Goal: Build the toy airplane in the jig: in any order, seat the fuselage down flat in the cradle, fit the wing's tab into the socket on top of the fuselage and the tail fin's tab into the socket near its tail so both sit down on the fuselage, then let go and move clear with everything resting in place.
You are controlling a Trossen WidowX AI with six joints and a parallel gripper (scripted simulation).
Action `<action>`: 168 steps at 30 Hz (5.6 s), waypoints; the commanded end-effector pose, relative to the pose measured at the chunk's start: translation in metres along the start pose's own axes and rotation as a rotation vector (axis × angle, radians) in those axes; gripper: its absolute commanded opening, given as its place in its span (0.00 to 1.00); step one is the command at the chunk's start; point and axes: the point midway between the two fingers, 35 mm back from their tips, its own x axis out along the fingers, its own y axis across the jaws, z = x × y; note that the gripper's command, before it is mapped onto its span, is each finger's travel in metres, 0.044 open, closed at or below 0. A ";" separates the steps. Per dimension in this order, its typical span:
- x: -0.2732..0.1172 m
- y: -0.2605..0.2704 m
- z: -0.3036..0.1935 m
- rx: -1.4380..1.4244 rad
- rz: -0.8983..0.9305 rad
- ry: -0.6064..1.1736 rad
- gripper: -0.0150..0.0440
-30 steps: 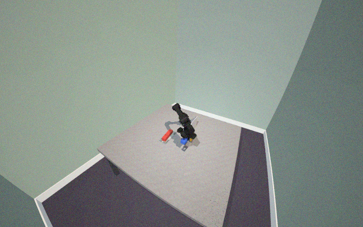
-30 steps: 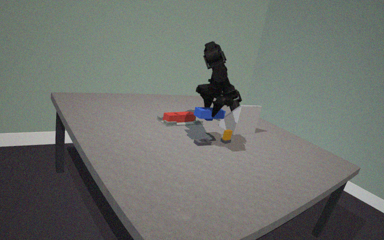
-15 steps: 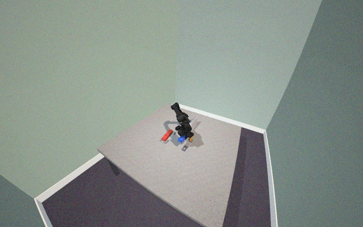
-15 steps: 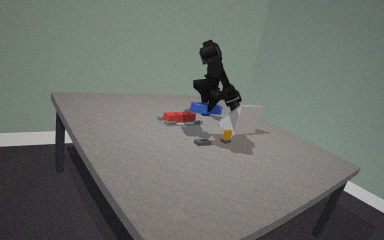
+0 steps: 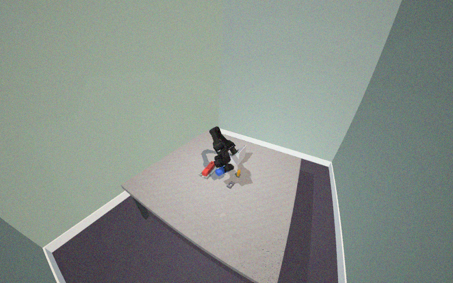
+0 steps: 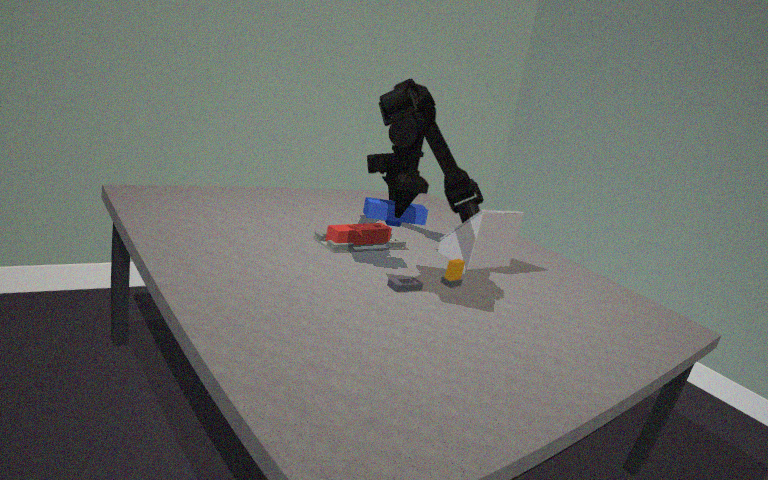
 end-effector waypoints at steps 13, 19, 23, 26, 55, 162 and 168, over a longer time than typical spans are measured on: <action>0.006 -0.051 0.024 0.281 0.008 -0.004 0.25; 0.009 -0.069 0.030 0.381 0.008 -0.005 0.25; 0.011 -0.082 0.033 0.448 0.008 -0.005 0.25; 0.013 -0.091 0.036 0.499 0.007 -0.006 0.25; 0.032 -0.181 0.041 0.988 -0.015 -0.024 0.25; 0.073 -0.192 0.041 1.050 -0.017 -0.026 1.00; 0.024 -0.188 0.043 1.047 -0.015 -0.023 1.00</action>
